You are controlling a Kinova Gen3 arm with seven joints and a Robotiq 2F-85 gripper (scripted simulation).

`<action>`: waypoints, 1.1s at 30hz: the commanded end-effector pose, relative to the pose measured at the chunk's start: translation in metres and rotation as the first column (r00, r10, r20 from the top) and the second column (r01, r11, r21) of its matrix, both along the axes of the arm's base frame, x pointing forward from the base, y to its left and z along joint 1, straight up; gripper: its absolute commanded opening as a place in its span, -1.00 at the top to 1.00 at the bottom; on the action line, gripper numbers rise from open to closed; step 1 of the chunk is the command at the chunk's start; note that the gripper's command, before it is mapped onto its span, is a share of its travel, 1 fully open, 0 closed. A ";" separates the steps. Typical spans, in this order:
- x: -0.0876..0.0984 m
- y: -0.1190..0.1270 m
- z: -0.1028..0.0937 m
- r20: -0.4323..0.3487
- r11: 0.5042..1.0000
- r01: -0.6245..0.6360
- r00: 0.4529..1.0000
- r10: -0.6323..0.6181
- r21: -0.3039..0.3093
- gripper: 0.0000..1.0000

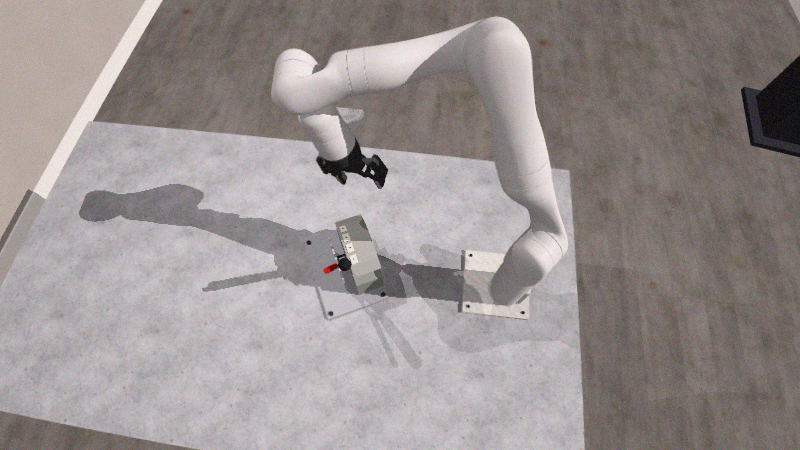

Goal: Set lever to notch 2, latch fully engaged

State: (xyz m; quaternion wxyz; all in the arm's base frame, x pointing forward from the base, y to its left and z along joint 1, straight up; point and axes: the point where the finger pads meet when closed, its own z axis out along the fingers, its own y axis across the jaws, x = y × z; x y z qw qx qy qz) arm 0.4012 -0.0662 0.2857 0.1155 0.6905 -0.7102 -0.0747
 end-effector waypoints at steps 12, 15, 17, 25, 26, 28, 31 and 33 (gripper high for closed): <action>-0.015 0.195 0.090 0.264 0.807 -0.588 0.788 0.557 0.052 -1.00; -0.016 0.198 0.092 0.268 0.801 -0.596 0.781 0.564 0.051 -1.00; -0.017 0.200 0.092 0.271 0.796 -0.604 0.775 0.571 0.051 -1.00; -0.017 0.201 0.093 0.271 0.795 -0.605 0.774 0.572 0.051 1.00; -0.017 0.201 0.093 0.271 0.795 -0.605 0.774 0.572 0.051 1.00; -0.017 0.201 0.093 0.271 0.795 -0.605 0.774 0.572 0.051 1.00; -0.017 0.201 0.093 0.271 0.795 -0.605 0.774 0.572 0.051 1.00; -0.017 0.201 0.093 0.271 0.795 -0.605 0.774 0.572 0.051 1.00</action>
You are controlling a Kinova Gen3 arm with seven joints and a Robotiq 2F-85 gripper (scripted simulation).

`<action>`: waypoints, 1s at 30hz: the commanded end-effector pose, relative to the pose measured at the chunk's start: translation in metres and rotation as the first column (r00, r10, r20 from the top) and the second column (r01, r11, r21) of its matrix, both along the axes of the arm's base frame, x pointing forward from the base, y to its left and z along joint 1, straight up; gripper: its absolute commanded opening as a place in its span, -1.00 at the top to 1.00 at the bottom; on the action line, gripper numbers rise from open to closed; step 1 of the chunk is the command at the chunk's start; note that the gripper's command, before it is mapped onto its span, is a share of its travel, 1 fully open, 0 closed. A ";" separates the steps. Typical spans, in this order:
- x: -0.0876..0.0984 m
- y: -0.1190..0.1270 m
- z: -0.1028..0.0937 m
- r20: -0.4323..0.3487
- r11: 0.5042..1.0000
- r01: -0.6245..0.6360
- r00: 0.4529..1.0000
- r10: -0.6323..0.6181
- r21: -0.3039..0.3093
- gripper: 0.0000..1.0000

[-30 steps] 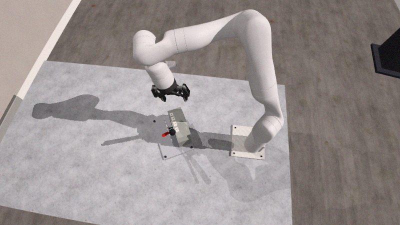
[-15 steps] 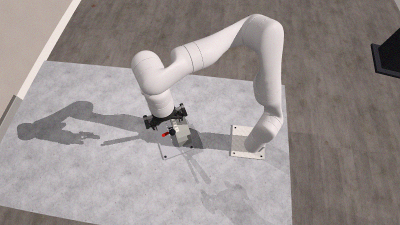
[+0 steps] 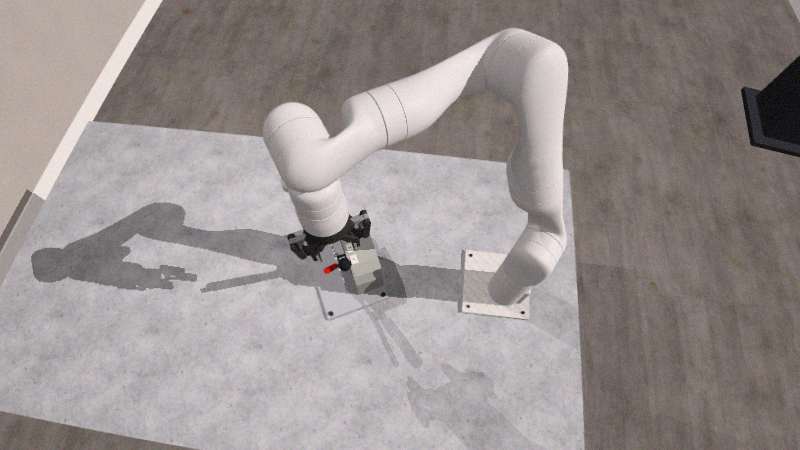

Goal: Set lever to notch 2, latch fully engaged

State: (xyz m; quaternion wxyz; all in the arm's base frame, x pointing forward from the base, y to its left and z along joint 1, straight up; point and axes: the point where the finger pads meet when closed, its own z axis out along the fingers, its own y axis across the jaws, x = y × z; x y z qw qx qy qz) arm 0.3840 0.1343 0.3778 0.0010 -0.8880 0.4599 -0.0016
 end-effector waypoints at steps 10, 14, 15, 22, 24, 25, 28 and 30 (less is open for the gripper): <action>0.000 0.000 0.001 0.001 1.000 0.000 1.000 0.000 0.000 1.00; 0.000 0.000 0.001 0.001 1.000 0.000 1.000 0.000 0.000 1.00; 0.000 0.000 0.001 0.001 1.000 0.000 1.000 0.000 0.000 1.00; 0.000 0.000 0.001 0.001 1.000 0.000 1.000 0.000 0.000 1.00; 0.000 0.000 0.001 0.001 1.000 0.000 1.000 0.000 0.000 1.00; 0.000 0.000 0.001 0.001 1.000 0.000 1.000 0.000 0.000 1.00; 0.000 0.000 0.001 0.001 1.000 0.000 1.000 0.000 0.000 1.00; 0.000 0.000 0.001 0.001 1.000 0.000 1.000 0.000 0.000 1.00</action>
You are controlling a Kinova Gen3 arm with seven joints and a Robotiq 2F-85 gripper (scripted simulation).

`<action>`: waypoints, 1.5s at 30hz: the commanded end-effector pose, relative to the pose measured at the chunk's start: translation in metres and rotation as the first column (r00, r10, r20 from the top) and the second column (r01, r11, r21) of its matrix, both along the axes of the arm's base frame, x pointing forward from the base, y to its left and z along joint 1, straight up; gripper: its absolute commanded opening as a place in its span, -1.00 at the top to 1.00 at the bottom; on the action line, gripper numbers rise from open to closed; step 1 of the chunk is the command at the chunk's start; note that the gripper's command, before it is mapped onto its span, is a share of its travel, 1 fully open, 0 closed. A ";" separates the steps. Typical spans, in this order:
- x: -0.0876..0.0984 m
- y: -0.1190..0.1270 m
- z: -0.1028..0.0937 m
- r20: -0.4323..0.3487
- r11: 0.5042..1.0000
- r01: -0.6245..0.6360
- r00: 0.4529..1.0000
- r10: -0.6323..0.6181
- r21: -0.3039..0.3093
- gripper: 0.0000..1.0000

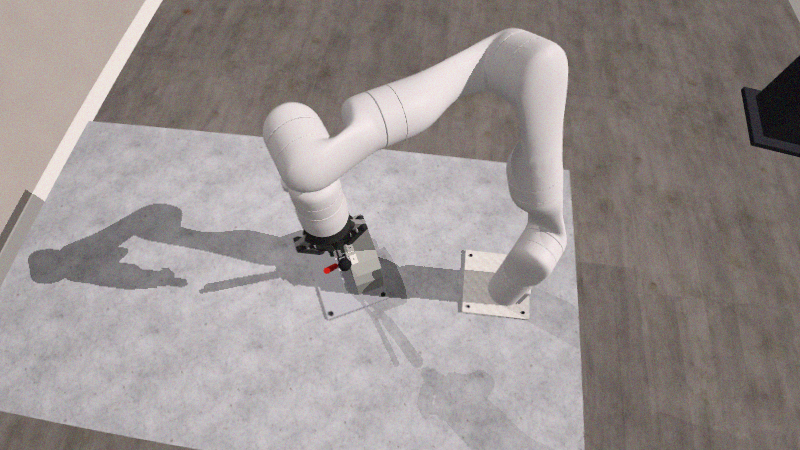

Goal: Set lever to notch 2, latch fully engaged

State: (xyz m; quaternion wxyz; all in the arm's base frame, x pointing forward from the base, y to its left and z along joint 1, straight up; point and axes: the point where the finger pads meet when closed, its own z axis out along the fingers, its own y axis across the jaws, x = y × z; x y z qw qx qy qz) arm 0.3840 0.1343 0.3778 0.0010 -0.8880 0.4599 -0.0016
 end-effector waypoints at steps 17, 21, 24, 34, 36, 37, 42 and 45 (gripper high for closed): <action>0.000 0.000 0.001 0.001 1.000 0.000 1.000 0.000 0.000 -0.97; 0.000 0.000 0.001 0.001 1.000 0.000 1.000 0.000 0.000 -0.97; 0.000 0.000 0.001 0.001 1.000 0.000 1.000 0.000 0.000 -0.97; 0.000 0.000 0.001 0.001 1.000 0.000 1.000 0.000 0.000 -0.97; 0.000 0.000 0.001 0.001 1.000 0.000 1.000 0.000 0.000 -0.97; 0.000 0.000 0.001 0.001 1.000 0.000 1.000 0.000 0.000 -0.97; 0.000 0.000 0.000 0.001 1.000 0.000 1.000 0.000 0.000 -0.97; 0.000 0.000 0.000 0.001 1.000 0.000 1.000 0.000 0.000 -0.97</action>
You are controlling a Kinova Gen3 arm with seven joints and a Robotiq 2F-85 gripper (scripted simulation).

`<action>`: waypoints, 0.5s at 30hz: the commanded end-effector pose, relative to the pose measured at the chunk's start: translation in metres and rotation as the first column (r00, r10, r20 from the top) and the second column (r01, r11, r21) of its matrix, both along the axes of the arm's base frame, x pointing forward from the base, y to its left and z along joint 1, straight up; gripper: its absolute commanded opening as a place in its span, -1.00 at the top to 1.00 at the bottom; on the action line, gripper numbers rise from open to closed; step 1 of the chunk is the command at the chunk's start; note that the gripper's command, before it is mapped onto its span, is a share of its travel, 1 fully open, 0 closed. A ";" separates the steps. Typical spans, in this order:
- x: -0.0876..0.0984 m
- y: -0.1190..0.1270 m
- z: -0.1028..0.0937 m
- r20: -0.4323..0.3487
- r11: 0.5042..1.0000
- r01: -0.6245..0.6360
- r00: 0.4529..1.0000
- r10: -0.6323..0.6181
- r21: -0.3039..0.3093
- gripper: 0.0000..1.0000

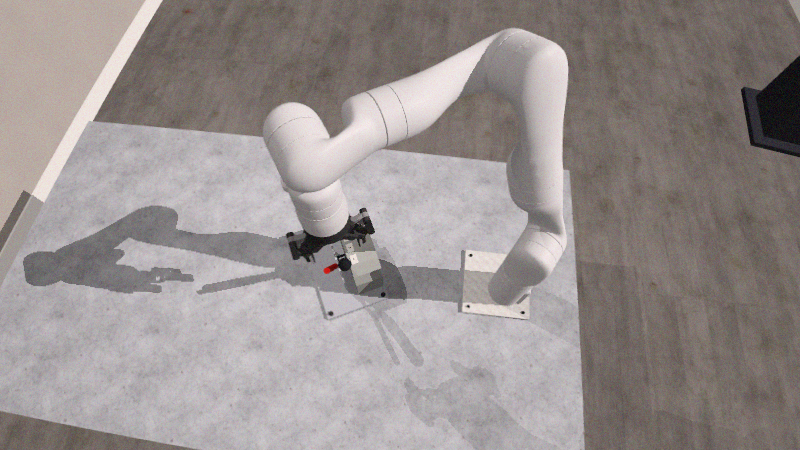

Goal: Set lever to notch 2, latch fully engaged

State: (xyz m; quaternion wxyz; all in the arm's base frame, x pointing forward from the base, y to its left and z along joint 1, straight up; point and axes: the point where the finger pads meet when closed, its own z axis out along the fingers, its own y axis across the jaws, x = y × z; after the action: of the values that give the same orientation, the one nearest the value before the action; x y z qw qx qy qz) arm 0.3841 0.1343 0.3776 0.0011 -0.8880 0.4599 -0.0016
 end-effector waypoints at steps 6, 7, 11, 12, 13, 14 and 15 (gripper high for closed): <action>0.000 0.000 -0.001 0.001 1.000 0.000 1.000 0.000 0.000 -0.97; 0.000 0.000 -0.001 0.001 1.000 0.000 1.000 0.000 0.000 -0.97; 0.000 0.000 -0.003 0.001 1.000 0.000 1.000 0.000 0.000 -0.97; 0.000 0.000 -0.003 0.001 1.000 0.000 1.000 0.000 0.000 -0.97; 0.000 0.000 -0.004 0.001 1.000 0.000 1.000 0.000 0.000 -0.97; 0.000 0.000 -0.005 0.001 1.000 0.000 1.000 0.000 0.000 -0.97; 0.000 0.000 -0.006 0.001 1.000 0.000 1.000 0.000 0.000 -0.97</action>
State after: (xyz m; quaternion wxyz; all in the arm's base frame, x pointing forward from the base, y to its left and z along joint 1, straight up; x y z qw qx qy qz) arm 0.3844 0.1347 0.3729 0.0017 -0.8880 0.4598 -0.0020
